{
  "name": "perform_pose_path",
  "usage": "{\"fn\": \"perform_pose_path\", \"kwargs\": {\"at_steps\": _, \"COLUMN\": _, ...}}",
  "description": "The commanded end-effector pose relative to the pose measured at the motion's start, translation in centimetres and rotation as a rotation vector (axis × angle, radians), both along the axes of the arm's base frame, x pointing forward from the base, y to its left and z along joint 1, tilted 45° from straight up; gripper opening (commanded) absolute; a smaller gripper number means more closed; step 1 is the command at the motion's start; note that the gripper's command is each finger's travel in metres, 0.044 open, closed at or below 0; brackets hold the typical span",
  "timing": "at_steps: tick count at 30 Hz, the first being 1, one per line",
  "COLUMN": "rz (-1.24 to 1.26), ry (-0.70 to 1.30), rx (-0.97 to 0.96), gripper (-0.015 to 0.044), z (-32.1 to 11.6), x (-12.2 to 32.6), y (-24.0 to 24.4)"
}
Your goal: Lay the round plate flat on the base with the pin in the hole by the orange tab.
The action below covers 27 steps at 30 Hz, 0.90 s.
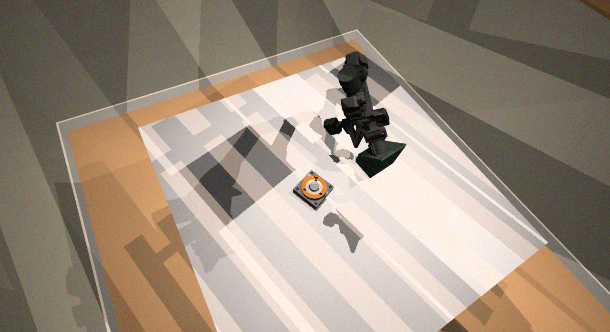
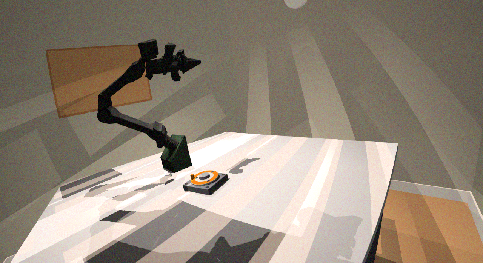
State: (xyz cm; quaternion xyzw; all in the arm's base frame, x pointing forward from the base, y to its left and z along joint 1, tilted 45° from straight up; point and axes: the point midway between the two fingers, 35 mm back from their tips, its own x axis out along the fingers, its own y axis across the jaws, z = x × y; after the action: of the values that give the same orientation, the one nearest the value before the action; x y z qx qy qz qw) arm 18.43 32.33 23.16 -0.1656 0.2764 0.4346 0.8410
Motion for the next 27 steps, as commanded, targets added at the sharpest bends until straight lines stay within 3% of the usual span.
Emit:
{"fn": "perform_pose_path", "kwargs": {"at_steps": 1, "rz": -0.234, "ry": 0.064, "rx": -0.186, "gripper": 0.0, "z": -5.1, "x": 4.3, "y": -4.2}}
{"fn": "perform_pose_path", "kwargs": {"at_steps": 4, "rz": -0.358, "ry": 0.092, "rx": -0.284, "gripper": 0.0, "z": -7.3, "x": 6.2, "y": -7.0}}
{"fn": "perform_pose_path", "kwargs": {"at_steps": 9, "rz": -0.685, "ry": 0.171, "rx": -0.57, "gripper": 0.0, "z": -12.4, "x": 9.5, "y": -15.9}}
{"fn": "perform_pose_path", "kwargs": {"at_steps": 12, "rz": -0.794, "ry": 0.199, "rx": -0.681, "gripper": 0.0, "z": -13.8, "x": 10.0, "y": -19.4}}
{"fn": "perform_pose_path", "kwargs": {"at_steps": 17, "rz": -1.058, "ry": 0.284, "rx": -1.017, "gripper": 0.0, "z": -16.2, "x": 9.4, "y": -29.3}}
{"fn": "perform_pose_path", "kwargs": {"at_steps": 27, "rz": -1.071, "ry": 0.289, "rx": -1.037, "gripper": 0.0, "z": -16.8, "x": 10.5, "y": -30.8}}
